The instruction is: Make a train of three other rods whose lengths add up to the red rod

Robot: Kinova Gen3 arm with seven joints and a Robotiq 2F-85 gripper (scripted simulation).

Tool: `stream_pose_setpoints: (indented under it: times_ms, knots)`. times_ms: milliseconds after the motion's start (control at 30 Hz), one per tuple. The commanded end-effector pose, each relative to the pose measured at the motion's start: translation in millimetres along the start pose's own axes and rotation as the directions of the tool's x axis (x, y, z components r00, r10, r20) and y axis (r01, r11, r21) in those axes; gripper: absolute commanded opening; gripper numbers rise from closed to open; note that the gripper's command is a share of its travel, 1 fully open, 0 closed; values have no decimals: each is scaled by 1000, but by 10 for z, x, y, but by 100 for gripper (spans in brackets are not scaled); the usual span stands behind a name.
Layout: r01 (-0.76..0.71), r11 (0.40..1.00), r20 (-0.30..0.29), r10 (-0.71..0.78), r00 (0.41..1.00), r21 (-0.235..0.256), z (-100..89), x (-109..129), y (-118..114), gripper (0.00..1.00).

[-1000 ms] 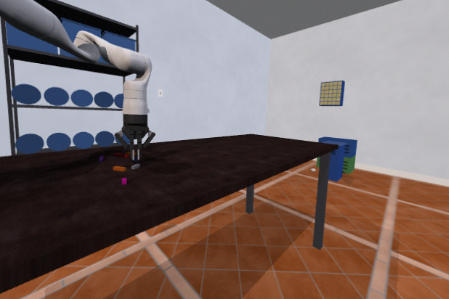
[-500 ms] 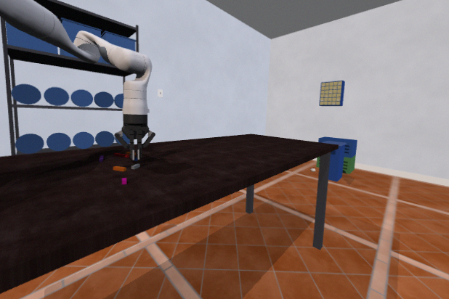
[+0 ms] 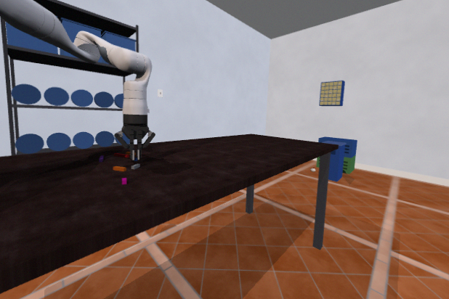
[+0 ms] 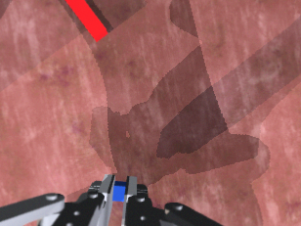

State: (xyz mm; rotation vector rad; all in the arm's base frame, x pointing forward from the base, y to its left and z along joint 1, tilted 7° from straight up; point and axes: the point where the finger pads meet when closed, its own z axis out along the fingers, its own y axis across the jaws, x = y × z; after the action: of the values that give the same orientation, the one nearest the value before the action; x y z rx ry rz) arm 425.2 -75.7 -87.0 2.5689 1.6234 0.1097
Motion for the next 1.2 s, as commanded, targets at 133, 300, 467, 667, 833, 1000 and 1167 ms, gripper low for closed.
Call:
stream_pose_setpoints:
  times_ms: [133,300,467,667,833,1000,1167]
  knots:
    - [9,1000,1,-9,1000,-5,63,-3,30,5]
    - [9,1000,1,-9,1000,-5,98,-4,30,5]
    - [8,1000,1,-8,1000,-5,106,-6,29,5]
    - [8,1000,1,-8,1000,-5,108,-7,28,5]
    - [8,1000,1,-8,1000,-5,108,-7,28,5]
    - [8,1000,1,-8,1000,-5,108,-7,28,5]
    - [8,1000,1,-8,1000,-5,108,-7,28,5]
